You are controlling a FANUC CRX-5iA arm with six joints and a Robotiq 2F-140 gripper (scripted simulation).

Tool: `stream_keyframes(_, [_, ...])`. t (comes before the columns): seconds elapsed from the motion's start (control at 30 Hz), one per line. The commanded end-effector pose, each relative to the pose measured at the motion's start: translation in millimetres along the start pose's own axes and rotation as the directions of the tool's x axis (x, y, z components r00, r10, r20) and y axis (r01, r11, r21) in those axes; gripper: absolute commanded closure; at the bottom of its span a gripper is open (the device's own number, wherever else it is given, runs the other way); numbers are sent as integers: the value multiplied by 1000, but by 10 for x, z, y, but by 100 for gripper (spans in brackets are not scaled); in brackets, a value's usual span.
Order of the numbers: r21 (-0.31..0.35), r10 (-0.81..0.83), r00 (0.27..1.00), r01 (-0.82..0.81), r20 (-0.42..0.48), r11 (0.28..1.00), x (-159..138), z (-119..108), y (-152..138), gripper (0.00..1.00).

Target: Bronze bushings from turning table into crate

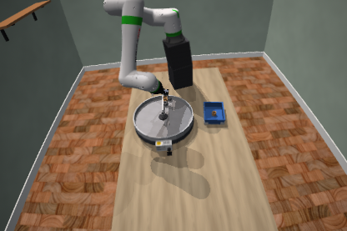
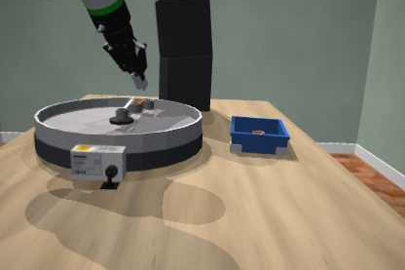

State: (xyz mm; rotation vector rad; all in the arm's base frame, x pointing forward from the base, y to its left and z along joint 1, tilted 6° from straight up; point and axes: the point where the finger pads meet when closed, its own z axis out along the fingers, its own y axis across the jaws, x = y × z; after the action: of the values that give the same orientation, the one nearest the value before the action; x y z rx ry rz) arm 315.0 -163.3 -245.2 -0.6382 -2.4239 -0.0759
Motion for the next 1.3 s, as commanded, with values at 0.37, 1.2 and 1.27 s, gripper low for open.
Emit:
stream_keyframes(0.37, [0,0,1000,0,0,1000,-1,-1,0,94])
stream_keyframes(1.2, [0,0,1000,0,0,1000,-91,106,2,94])
stream_keyframes(1.27, [0,0,1000,0,0,1000,-139,163,4,94])
